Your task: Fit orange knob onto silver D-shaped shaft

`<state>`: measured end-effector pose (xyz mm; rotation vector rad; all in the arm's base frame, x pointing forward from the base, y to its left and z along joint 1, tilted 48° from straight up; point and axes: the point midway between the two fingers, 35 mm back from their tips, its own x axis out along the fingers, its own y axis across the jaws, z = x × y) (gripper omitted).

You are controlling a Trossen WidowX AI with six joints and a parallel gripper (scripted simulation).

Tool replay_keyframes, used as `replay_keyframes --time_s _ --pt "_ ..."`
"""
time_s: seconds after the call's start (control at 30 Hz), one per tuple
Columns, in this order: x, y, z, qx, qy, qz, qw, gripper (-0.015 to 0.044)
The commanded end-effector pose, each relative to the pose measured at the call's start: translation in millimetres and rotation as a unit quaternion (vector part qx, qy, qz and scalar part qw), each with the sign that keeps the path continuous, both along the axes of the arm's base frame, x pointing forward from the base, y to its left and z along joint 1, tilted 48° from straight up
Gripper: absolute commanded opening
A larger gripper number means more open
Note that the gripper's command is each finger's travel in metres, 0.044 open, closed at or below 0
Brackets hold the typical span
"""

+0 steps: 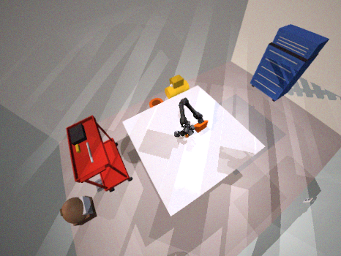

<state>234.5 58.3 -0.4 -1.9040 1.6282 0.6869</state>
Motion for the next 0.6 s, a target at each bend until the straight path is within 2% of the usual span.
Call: replay_keyframes --time_s 0.0,0.57 --pt "1 -5 -5 -0.002 0.001 0.002 1.0 0.044" --pt "5 -26 -23 -0.004 0.001 0.003 1.0 0.044"
